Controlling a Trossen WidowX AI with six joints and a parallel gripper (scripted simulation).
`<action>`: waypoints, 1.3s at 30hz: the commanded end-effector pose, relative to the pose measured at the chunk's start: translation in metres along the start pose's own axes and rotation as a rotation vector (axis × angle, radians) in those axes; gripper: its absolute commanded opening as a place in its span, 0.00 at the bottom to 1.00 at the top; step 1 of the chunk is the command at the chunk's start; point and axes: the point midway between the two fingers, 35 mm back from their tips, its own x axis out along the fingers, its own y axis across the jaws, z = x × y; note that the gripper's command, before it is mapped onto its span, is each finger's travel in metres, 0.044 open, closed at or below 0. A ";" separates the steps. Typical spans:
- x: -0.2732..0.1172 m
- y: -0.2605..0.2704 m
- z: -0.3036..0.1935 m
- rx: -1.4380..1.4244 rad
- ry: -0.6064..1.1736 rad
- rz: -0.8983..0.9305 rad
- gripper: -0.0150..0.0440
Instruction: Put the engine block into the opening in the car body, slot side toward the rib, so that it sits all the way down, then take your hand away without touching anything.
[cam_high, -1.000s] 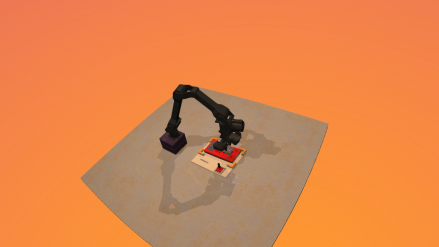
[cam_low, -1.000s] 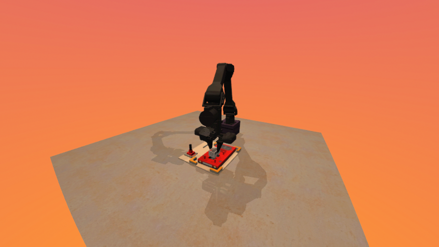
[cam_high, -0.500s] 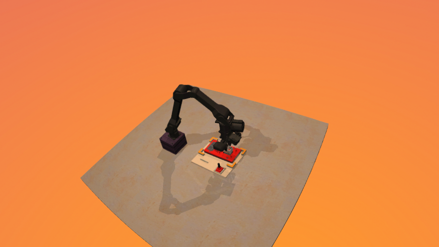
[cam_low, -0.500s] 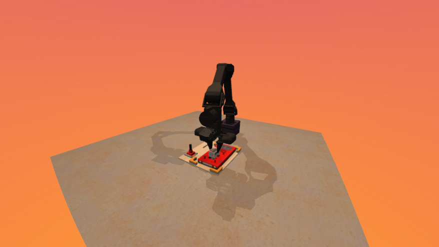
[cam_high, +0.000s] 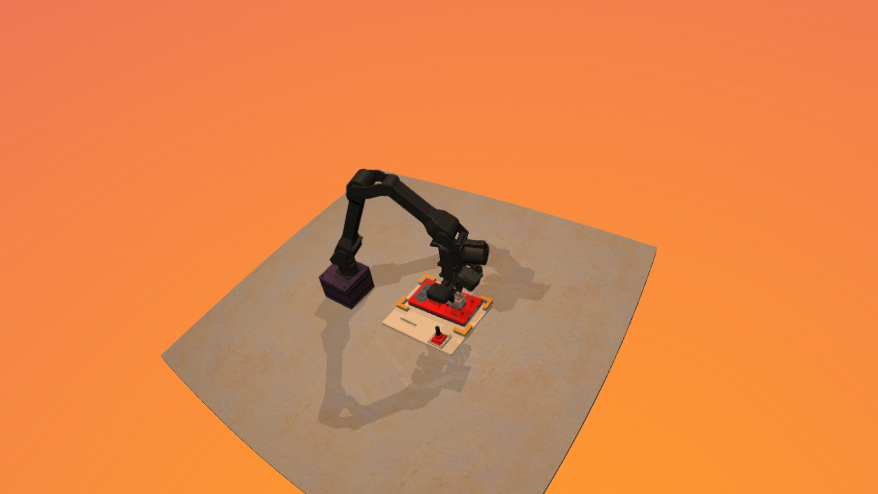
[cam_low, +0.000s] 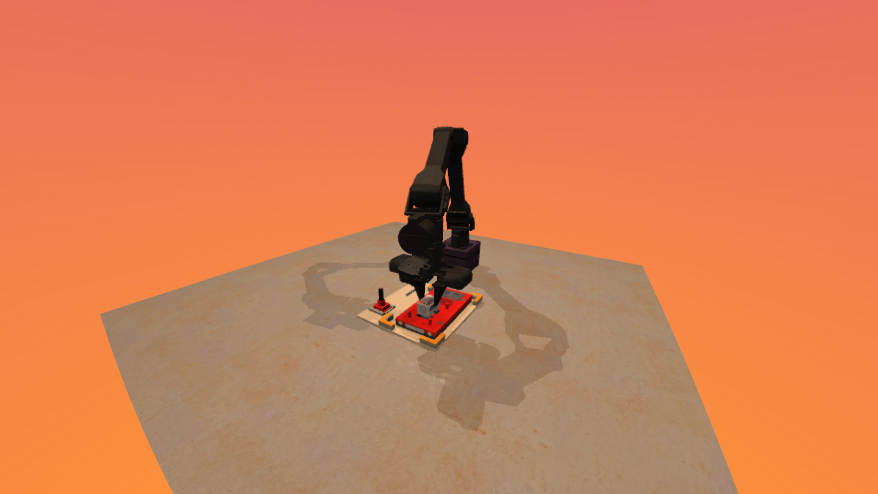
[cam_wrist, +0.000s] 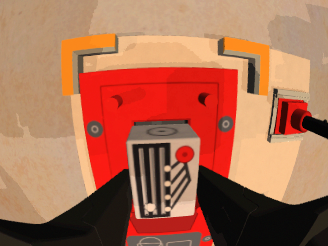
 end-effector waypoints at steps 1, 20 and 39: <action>0.001 -0.001 0.000 -0.006 0.001 -0.007 0.52; 0.004 -0.001 0.000 -0.005 0.001 -0.007 0.52; 0.007 -0.001 -0.001 -0.005 0.001 -0.007 0.52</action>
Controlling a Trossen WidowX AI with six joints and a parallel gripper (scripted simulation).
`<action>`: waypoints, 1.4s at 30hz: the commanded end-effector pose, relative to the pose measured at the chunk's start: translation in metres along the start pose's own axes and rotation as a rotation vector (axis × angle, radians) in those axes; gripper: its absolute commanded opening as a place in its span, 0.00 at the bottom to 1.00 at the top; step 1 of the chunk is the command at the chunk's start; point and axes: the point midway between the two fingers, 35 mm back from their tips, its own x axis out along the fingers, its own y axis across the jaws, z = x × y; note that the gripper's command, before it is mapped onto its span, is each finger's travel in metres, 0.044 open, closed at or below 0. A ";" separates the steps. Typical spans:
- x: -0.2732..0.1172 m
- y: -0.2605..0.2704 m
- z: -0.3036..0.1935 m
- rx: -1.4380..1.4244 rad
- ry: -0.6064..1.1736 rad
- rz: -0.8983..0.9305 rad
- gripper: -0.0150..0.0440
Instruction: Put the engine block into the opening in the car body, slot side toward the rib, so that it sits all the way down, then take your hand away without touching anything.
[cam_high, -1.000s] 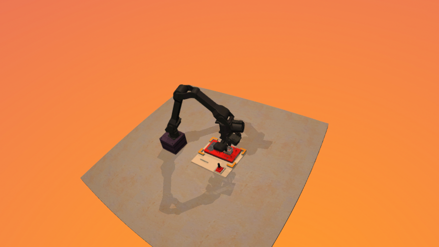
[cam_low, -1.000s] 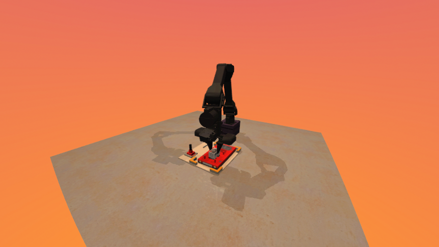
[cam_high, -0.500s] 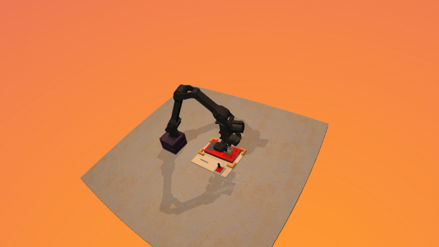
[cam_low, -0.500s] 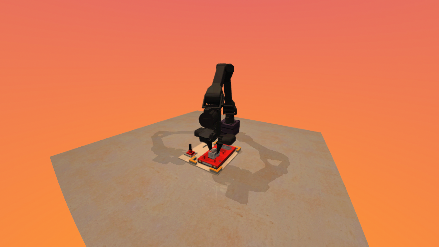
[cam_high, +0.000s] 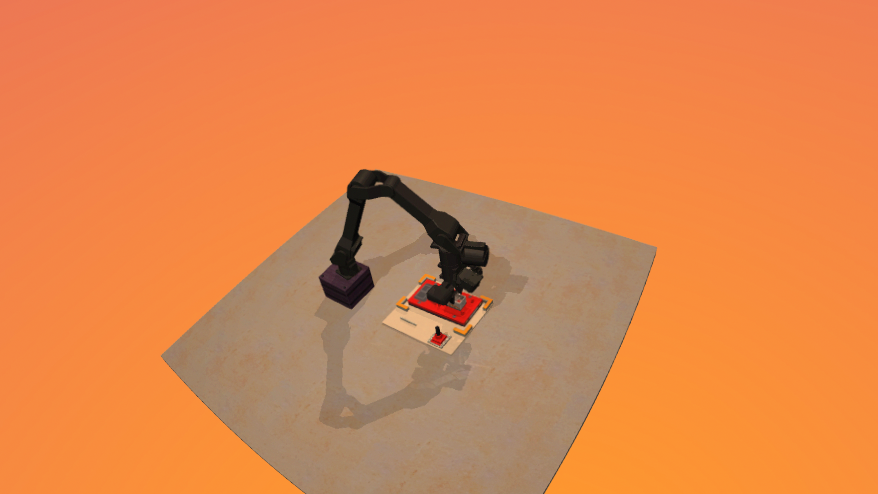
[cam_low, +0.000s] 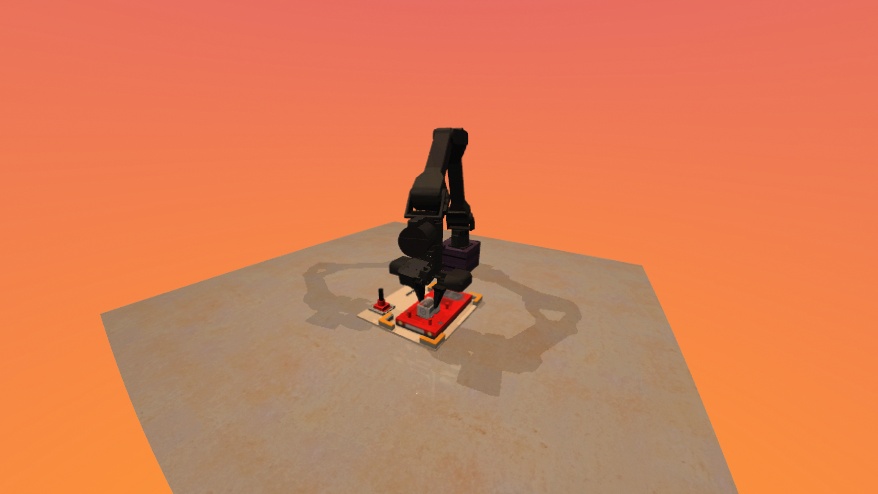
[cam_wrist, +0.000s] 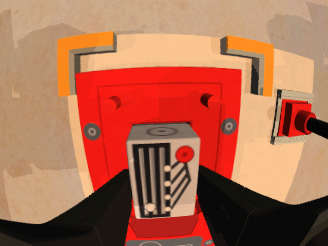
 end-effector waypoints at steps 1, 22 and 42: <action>0.001 -0.001 0.000 -0.005 0.001 -0.006 0.52; 0.004 -0.001 -0.001 -0.005 0.001 -0.006 0.52; 0.004 0.000 0.000 0.000 0.001 0.000 1.00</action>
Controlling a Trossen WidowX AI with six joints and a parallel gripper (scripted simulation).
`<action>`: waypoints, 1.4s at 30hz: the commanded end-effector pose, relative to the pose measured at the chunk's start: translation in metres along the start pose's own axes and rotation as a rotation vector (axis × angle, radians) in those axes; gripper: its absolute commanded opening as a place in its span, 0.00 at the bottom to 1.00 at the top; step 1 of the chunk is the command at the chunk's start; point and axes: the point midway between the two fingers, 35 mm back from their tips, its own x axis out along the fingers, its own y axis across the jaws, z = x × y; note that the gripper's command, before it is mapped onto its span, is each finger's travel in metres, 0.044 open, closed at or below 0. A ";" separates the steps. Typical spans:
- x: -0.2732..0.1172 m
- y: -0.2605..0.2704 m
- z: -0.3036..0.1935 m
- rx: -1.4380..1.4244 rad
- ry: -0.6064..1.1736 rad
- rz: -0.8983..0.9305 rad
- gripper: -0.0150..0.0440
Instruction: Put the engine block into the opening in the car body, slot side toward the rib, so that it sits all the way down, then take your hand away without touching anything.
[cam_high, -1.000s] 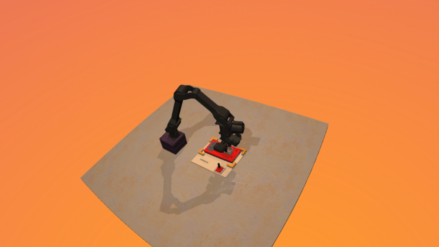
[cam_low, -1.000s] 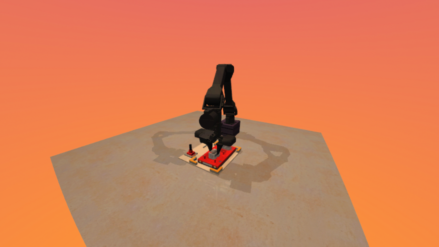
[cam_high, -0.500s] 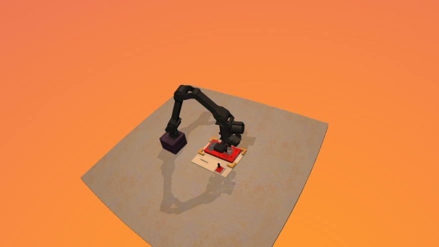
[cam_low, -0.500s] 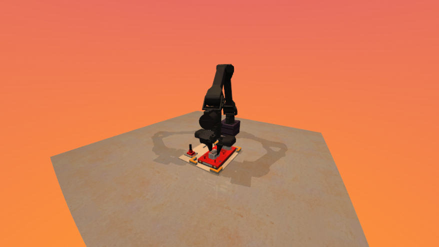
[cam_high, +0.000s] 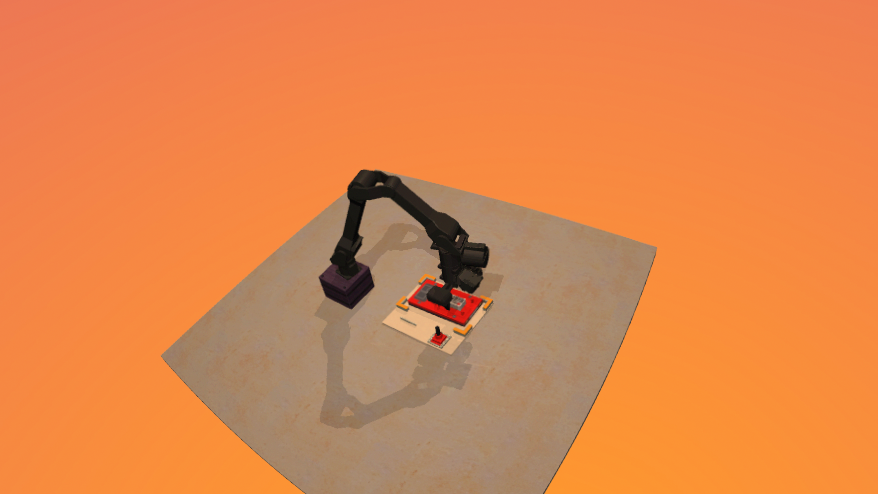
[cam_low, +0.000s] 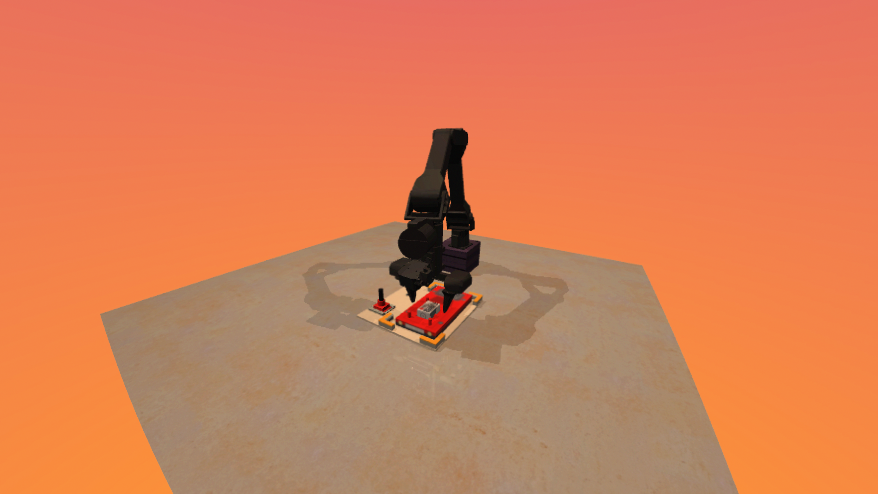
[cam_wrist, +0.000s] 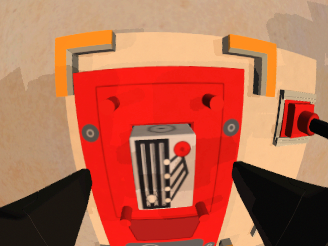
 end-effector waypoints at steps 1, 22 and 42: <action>0.000 0.000 0.000 0.000 0.000 -0.001 1.00; -0.013 0.000 -0.002 -0.005 0.000 -0.007 0.69; -0.013 0.000 -0.002 -0.005 0.000 -0.007 0.25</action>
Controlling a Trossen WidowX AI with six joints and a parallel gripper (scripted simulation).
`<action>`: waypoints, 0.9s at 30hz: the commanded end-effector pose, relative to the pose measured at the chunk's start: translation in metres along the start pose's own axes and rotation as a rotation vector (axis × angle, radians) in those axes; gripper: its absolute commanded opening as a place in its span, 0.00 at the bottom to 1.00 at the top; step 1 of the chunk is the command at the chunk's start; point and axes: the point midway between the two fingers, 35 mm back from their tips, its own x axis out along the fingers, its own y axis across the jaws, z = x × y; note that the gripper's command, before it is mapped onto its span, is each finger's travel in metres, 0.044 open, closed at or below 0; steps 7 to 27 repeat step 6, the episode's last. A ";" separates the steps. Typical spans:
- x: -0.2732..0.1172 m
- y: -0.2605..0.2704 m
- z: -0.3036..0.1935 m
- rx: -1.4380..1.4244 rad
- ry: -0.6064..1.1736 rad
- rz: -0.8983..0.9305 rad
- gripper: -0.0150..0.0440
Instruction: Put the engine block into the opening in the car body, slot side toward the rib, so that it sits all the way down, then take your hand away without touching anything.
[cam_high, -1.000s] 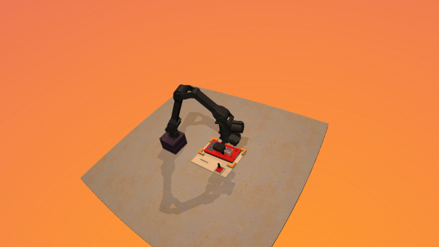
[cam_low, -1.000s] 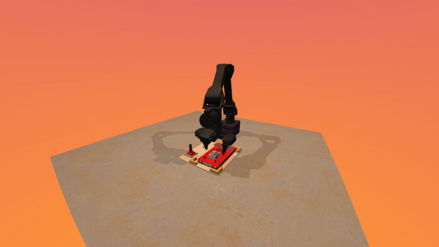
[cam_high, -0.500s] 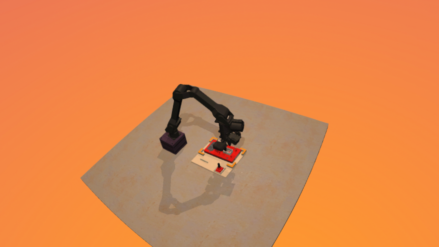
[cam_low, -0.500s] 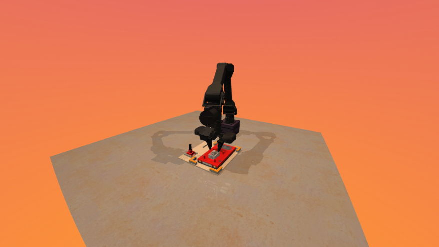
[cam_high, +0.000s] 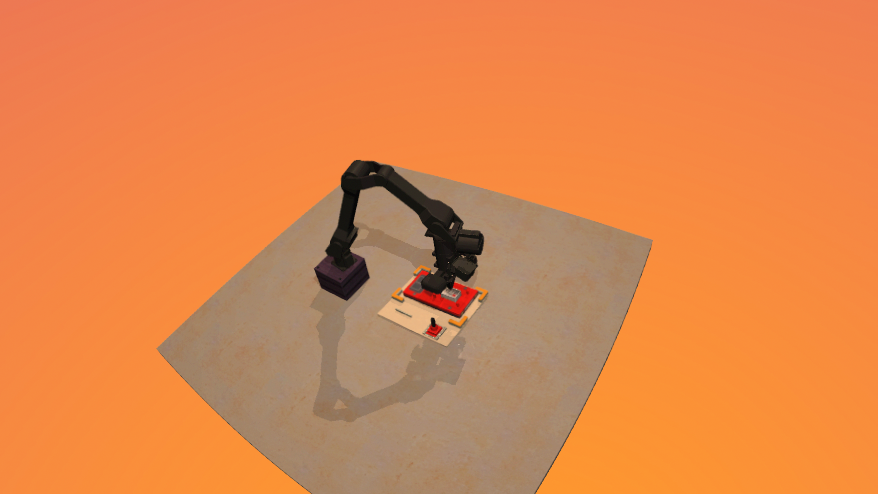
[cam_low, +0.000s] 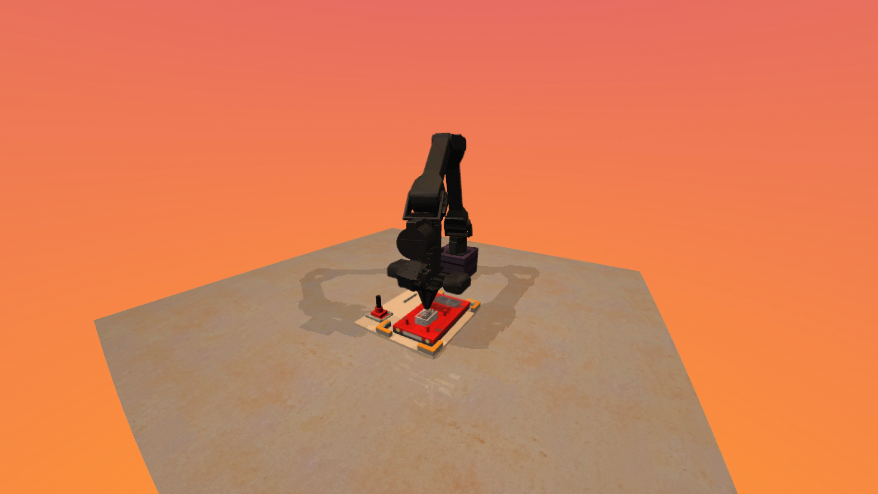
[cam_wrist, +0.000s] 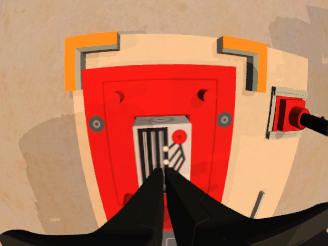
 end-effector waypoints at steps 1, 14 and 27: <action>0.000 -0.001 0.000 -0.001 -0.001 -0.007 0.25; 0.000 -0.001 0.000 -0.001 -0.001 -0.007 0.25; 0.000 -0.001 0.000 -0.001 -0.001 -0.007 0.25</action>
